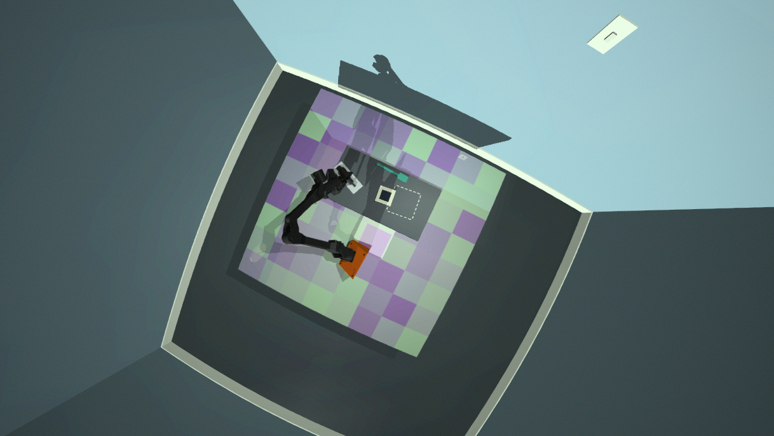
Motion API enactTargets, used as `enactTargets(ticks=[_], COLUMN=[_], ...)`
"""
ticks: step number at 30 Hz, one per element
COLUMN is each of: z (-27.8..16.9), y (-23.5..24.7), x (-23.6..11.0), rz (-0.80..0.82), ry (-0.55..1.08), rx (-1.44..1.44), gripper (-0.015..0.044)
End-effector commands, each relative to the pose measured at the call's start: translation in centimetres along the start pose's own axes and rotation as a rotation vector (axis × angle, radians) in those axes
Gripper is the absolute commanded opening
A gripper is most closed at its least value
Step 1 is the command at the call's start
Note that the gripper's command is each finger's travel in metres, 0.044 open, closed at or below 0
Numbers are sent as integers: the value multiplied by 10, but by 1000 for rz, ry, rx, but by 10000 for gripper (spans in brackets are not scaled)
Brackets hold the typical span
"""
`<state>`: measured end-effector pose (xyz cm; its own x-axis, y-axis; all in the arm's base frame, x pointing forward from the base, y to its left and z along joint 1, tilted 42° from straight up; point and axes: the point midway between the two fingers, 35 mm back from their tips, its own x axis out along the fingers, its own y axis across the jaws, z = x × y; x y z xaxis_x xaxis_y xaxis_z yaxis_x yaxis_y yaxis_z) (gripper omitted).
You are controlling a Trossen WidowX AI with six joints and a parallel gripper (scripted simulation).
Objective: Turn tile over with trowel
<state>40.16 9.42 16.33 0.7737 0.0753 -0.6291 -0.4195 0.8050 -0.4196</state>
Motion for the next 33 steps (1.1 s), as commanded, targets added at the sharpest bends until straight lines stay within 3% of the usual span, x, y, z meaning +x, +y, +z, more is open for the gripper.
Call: enactTargets(ticks=[1, 2, 8, 29, 33], z=[-1, -1, -1, -1, 0], y=[1, 1, 1, 1, -16], x=[7, 7, 7, 7, -5], rz=[4, 4, 4, 4, 4], ry=[0, 0, 0, 0, 2], rx=[-7, -7, -7, -7, -7], gripper=[300, 300, 142, 3, 0])
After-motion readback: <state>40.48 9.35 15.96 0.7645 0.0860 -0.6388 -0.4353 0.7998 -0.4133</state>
